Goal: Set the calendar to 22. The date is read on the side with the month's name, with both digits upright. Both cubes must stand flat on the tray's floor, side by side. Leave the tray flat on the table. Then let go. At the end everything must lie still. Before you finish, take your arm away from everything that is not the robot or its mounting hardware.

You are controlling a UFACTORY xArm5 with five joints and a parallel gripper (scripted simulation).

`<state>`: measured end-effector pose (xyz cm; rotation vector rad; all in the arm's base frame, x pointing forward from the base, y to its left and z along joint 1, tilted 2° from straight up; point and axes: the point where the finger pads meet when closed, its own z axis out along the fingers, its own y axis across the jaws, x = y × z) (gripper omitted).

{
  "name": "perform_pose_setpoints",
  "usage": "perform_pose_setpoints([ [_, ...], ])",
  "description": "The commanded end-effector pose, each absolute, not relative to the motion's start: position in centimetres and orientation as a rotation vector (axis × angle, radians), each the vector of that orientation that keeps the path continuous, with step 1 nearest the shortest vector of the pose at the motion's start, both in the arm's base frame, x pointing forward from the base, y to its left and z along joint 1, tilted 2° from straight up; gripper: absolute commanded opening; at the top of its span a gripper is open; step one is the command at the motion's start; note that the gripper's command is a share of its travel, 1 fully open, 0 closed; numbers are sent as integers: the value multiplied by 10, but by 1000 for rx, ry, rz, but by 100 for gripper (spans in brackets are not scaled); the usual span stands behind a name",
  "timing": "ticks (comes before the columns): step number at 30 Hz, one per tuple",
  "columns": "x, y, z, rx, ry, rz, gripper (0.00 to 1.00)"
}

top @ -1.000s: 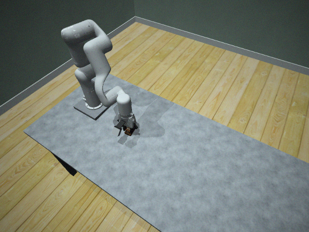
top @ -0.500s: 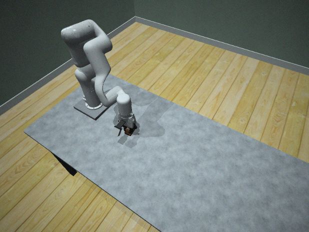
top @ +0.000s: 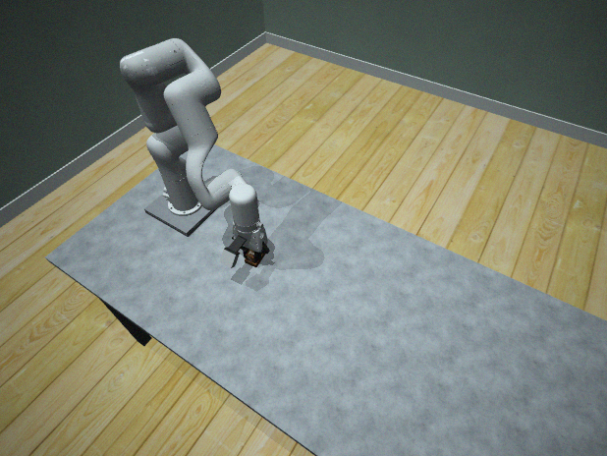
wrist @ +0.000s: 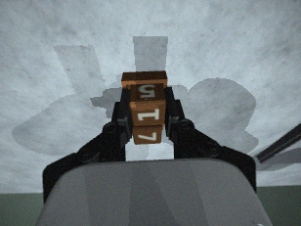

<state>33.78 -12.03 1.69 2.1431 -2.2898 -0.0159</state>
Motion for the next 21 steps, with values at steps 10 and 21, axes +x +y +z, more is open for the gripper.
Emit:
perform_pose_setpoints([
  [10, 339, -121, 19, 2144, -2291, -11, 29],
  [21, 339, -123, 82, 2144, -2291, -11, 29],
])
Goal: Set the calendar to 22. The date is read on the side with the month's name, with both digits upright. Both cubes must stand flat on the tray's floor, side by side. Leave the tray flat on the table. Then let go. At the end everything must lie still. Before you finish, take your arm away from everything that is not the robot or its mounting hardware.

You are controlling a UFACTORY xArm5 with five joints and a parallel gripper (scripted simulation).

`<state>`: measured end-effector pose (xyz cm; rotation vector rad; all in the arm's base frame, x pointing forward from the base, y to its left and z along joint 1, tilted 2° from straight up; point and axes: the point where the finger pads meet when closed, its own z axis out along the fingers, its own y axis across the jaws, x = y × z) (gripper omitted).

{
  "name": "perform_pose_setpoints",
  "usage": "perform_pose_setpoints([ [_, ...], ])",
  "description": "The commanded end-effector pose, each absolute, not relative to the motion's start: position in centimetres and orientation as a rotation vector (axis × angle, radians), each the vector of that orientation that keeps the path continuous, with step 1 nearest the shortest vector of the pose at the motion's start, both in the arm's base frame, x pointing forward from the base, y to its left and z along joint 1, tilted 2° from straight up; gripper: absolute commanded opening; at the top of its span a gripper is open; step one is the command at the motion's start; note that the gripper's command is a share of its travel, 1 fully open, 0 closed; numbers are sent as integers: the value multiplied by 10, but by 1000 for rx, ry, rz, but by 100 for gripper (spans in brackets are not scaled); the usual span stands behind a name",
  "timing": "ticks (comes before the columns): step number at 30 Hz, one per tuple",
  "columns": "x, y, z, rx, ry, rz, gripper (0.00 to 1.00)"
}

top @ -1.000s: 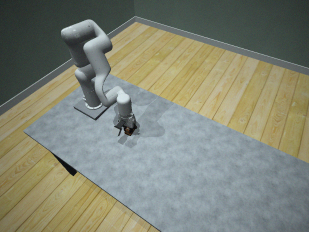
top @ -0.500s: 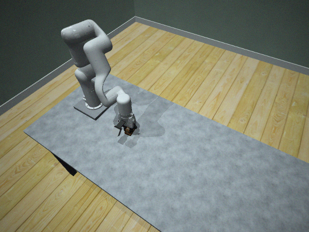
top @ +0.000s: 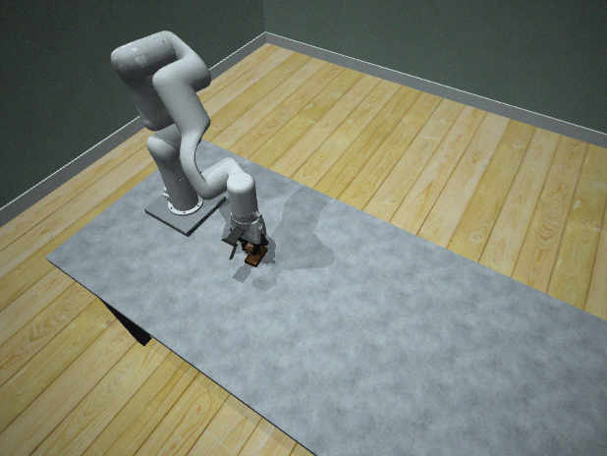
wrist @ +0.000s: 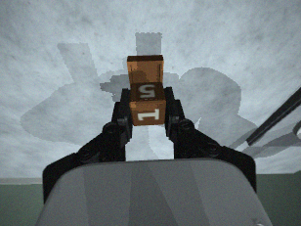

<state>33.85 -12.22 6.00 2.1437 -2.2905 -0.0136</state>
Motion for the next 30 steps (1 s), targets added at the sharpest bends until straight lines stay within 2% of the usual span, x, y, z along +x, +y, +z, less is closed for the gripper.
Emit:
perform_pose_setpoints([
  [1, 339, -123, 89, 2144, -2291, -11, 29],
  [10, 339, -124, 116, 2144, -2291, -12, 29],
  [30, 339, -124, 117, 2227, -2211, -12, 29],
])
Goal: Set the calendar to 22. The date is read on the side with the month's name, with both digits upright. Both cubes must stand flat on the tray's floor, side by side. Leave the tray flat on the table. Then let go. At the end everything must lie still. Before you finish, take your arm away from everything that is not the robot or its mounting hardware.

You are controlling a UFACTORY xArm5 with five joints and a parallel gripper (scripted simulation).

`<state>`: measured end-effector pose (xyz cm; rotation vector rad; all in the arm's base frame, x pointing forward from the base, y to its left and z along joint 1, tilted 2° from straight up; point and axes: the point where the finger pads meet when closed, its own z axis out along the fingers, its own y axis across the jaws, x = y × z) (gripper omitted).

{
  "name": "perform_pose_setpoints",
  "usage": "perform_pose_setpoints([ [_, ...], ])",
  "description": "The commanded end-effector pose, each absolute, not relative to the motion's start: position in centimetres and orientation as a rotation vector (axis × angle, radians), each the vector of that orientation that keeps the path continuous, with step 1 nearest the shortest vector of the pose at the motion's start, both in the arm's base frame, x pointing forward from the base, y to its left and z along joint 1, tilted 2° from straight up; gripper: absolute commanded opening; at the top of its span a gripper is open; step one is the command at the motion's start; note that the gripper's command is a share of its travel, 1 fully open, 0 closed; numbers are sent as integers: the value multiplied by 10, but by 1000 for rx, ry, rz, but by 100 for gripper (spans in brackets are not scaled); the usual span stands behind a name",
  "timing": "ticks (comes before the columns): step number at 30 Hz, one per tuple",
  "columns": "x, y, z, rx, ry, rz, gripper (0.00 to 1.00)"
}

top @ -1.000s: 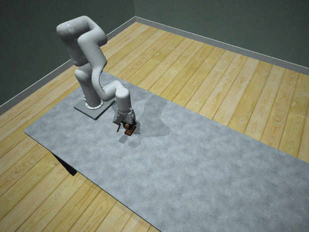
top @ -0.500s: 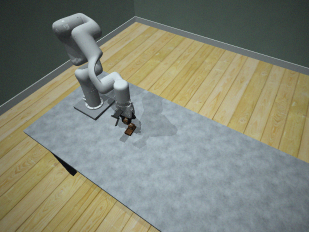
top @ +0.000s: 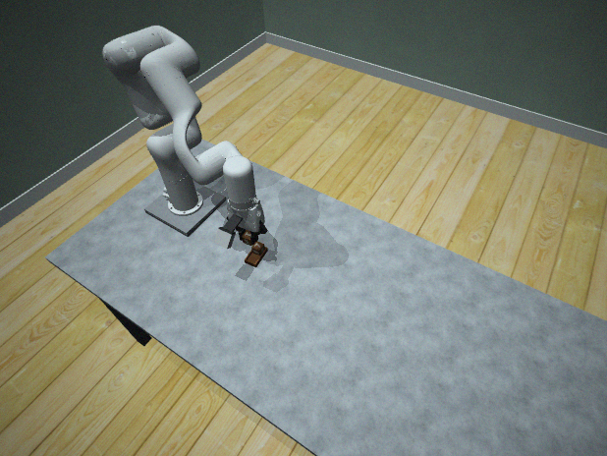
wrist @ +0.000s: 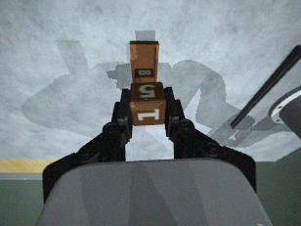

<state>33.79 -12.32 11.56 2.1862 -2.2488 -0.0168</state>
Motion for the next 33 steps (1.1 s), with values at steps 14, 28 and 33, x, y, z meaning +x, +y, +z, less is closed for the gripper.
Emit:
perform_pose_setpoints([
  [14, 339, -123, 117, 2656, -1674, -12, 29],
  [28, 339, -123, 117, 2995, -948, -12, 29],
  [33, 340, -123, 117, 3075, -650, -12, 29],
])
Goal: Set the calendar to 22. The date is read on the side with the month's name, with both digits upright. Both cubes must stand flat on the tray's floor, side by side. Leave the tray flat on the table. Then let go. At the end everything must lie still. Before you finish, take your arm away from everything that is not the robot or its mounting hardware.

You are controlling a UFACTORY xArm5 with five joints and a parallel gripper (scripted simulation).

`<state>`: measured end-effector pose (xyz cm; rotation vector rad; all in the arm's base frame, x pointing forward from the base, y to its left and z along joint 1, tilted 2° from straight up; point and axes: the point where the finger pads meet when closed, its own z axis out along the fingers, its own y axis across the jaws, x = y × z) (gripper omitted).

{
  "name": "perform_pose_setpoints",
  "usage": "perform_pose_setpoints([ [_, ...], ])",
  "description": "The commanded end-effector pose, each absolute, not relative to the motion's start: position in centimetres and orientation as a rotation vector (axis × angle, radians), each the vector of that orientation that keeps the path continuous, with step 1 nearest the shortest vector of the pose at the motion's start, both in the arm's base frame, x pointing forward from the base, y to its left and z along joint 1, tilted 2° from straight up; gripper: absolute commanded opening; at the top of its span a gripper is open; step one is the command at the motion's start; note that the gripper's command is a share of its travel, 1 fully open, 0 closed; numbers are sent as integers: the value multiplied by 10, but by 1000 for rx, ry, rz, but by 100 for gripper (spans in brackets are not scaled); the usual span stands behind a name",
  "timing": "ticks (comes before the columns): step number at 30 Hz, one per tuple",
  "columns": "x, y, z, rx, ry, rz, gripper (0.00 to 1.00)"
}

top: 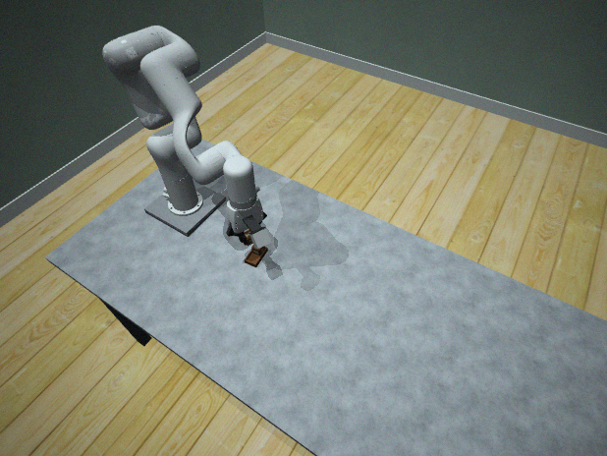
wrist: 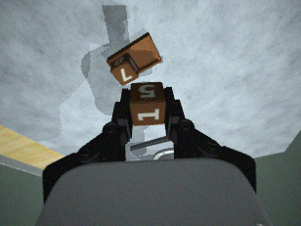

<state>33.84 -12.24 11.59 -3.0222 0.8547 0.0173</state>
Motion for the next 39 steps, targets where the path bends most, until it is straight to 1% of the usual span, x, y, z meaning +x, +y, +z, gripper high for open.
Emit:
perform_pose_setpoints([
  [1, 340, -123, 117, -3078, 624, 11, 29],
  [6, 340, -123, 117, -3127, 283, 11, 29],
  [9, 340, -123, 117, -3131, 236, 11, 29],
  [11, 340, -122, 117, -3139, 24, 11, 29],
  [13, 340, -122, 117, -3139, -28, 10, 29],
  [22, 340, -122, 117, -3074, -631, 9, 29],
  [25, 340, -122, 117, -3066, -667, 9, 29],
  [27, 340, -122, 117, -3007, -895, 8, 29],
  [39, 340, -122, 117, -2759, -1493, 7, 29],
])
